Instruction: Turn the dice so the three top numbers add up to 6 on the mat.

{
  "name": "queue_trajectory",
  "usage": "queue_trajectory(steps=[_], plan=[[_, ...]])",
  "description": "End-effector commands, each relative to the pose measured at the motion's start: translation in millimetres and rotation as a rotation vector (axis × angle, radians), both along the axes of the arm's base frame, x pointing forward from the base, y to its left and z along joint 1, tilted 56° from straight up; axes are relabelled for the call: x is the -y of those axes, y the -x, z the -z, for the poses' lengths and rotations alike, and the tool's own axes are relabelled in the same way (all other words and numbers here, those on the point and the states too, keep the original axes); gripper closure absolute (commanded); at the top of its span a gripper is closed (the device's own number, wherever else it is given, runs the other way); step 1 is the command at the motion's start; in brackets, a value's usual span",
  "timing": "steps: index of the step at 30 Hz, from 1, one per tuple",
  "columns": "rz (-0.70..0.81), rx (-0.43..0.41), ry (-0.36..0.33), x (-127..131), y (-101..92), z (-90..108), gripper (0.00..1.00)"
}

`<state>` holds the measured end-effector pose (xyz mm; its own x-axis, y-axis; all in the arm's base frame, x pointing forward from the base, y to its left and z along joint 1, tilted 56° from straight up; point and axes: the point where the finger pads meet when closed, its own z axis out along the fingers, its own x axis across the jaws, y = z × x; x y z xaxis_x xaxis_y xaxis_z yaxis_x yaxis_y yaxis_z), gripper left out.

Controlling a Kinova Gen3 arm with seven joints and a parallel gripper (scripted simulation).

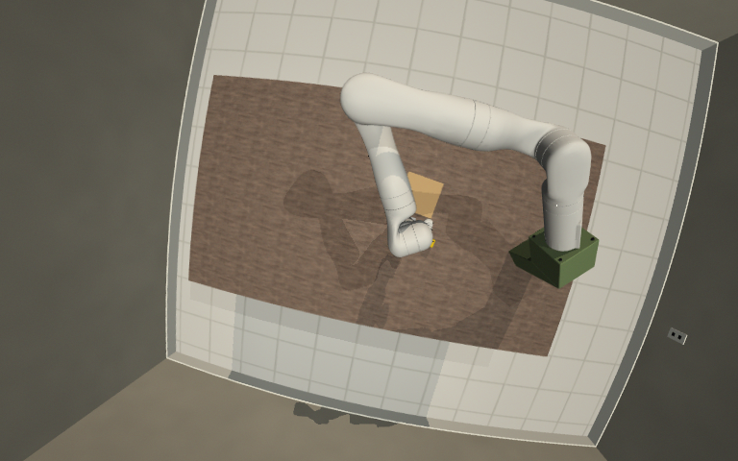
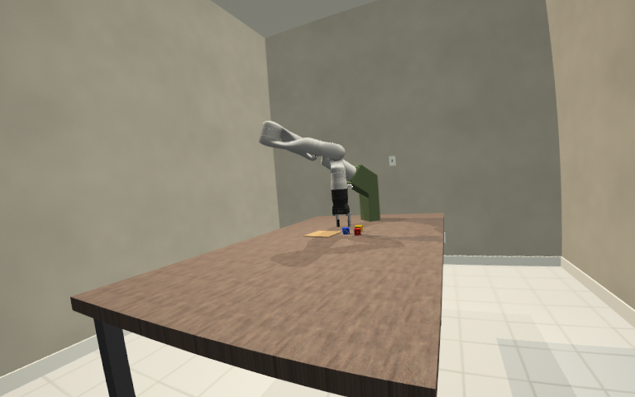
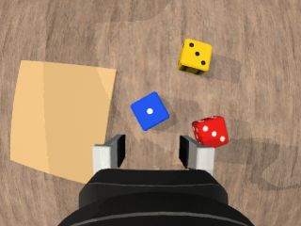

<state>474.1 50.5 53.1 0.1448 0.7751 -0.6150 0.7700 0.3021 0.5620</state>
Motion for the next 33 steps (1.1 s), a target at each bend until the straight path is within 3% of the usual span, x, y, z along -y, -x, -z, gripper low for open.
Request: queue_trajectory(steps=[1,23,33], plan=[[-0.002,0.001,-0.001,-1,0.0,-0.3,0.0],[-0.002,0.001,-0.001,-2,1.3,1.8,0.0],[-0.002,0.001,-0.001,-13,24.5,39.3,0.0]])
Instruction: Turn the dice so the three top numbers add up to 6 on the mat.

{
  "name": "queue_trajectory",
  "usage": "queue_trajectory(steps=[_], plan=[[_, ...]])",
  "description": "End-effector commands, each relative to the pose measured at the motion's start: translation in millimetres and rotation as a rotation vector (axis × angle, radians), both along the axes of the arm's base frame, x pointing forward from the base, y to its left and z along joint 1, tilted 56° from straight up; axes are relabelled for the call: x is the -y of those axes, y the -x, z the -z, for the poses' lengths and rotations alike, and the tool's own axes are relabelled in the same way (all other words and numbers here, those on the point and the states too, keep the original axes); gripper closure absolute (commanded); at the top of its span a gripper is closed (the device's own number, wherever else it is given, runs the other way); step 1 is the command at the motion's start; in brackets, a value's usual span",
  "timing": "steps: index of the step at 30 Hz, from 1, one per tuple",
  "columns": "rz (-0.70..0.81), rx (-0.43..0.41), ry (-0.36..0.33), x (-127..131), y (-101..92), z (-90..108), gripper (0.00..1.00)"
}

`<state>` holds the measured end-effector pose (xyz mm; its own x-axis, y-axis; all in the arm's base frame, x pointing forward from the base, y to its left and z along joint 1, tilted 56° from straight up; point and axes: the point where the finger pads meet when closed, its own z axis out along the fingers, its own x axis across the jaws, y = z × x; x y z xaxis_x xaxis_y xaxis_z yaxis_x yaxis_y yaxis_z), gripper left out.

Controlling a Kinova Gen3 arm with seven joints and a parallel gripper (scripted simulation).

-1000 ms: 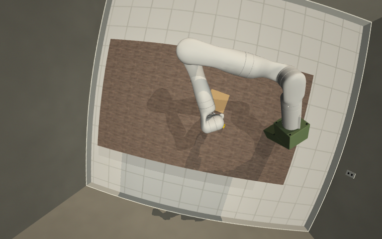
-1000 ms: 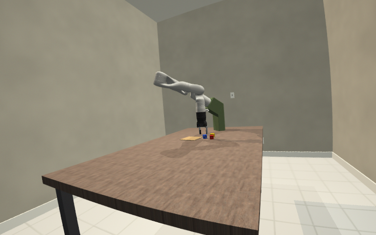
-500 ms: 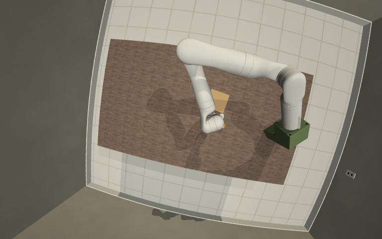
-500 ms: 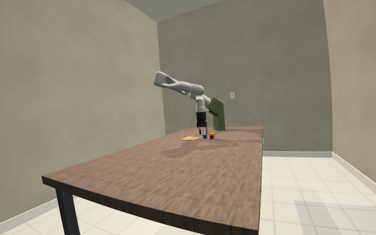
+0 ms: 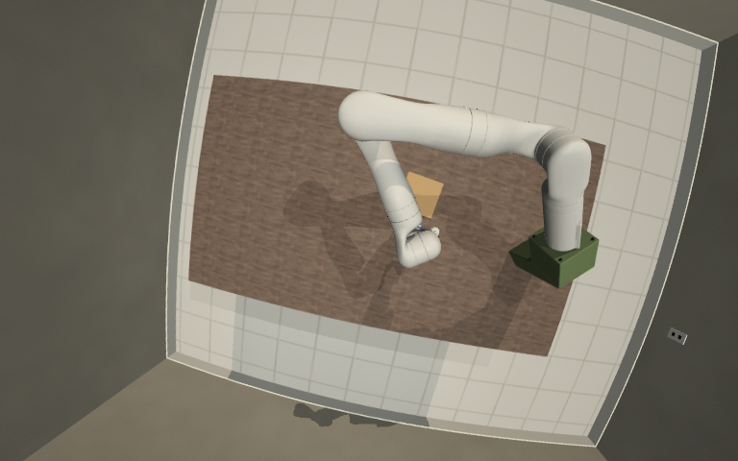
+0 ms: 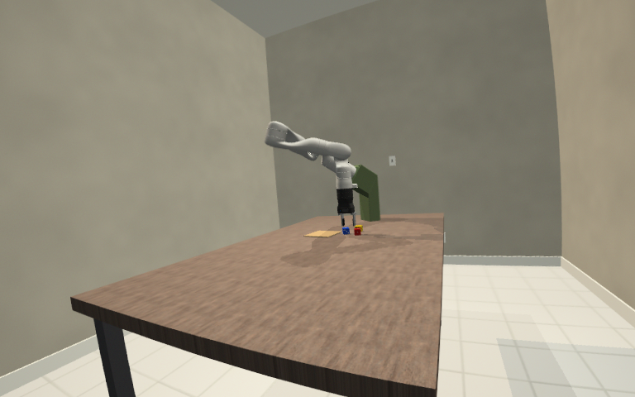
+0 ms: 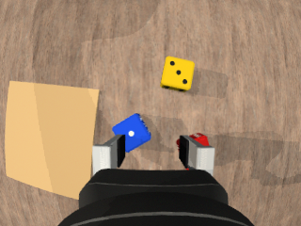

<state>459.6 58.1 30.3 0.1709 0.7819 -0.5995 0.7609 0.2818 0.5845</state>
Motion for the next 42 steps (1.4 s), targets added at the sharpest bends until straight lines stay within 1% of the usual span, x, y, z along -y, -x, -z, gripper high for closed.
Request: queue_trajectory(steps=[1,3,7,10,42], plan=[[-0.017,-0.023,0.014,-7,12.9,21.1,0.0],[-0.017,-0.023,0.014,-7,12.9,21.1,0.0],[-0.017,-0.023,0.014,-11,21.7,35.3,0.0],[-0.017,-0.023,0.014,-12,24.3,39.4,0.0],[-0.017,-0.023,0.014,-12,24.5,39.8,0.0]])
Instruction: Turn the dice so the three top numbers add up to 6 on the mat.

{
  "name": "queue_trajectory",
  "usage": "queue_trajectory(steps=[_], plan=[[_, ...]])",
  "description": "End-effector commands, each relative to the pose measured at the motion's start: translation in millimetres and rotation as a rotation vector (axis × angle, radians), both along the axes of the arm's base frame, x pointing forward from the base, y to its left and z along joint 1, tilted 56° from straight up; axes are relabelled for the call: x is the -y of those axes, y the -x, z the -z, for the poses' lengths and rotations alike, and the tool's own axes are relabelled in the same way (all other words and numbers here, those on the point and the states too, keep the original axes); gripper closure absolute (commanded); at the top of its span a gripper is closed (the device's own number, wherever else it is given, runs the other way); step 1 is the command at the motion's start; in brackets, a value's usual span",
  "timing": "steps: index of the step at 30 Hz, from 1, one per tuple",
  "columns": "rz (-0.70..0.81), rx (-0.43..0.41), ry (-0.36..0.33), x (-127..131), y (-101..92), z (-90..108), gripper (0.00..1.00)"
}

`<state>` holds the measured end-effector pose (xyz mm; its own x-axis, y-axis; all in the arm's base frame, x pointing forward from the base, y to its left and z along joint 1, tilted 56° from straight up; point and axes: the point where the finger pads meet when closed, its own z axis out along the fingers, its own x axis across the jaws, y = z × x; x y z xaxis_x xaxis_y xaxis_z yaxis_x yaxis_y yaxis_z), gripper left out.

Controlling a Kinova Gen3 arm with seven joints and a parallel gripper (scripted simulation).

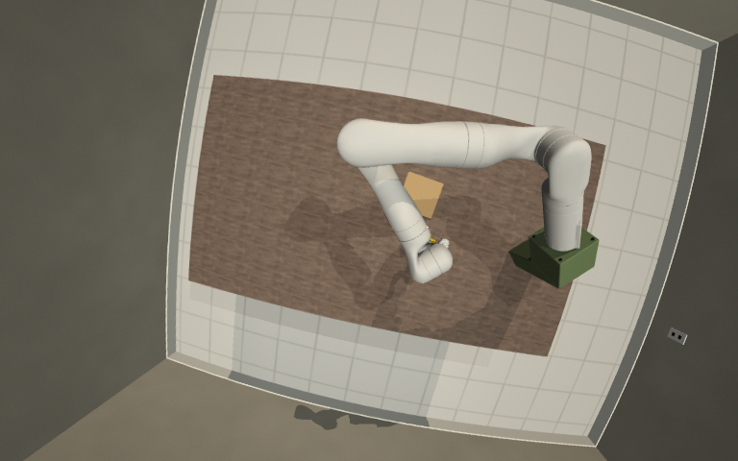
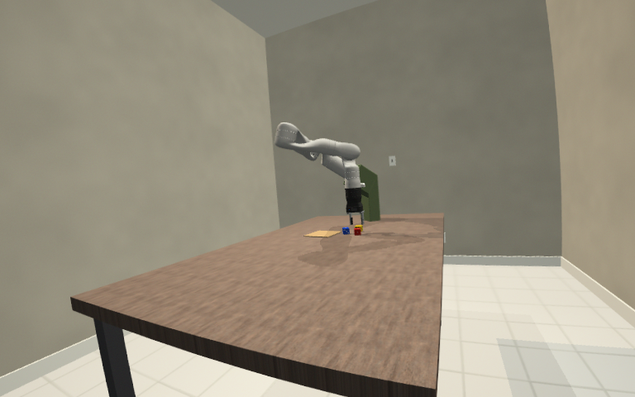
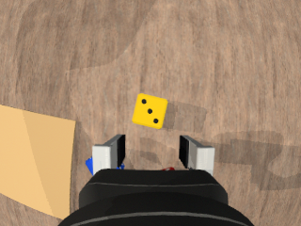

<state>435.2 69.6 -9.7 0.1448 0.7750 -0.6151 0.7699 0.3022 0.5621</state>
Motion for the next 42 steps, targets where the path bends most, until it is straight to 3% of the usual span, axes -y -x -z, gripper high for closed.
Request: queue_trajectory(steps=[1,17,36,42], plan=[[-0.001,0.0,-0.001,-1,0.0,-0.2,0.0],[-0.001,0.0,-0.001,-3,-4.2,-2.5,0.0],[-0.001,0.0,-0.001,-34,-56.3,-30.4,0.0],[-0.001,0.0,-0.001,-39,-64.7,-34.8,0.0]])
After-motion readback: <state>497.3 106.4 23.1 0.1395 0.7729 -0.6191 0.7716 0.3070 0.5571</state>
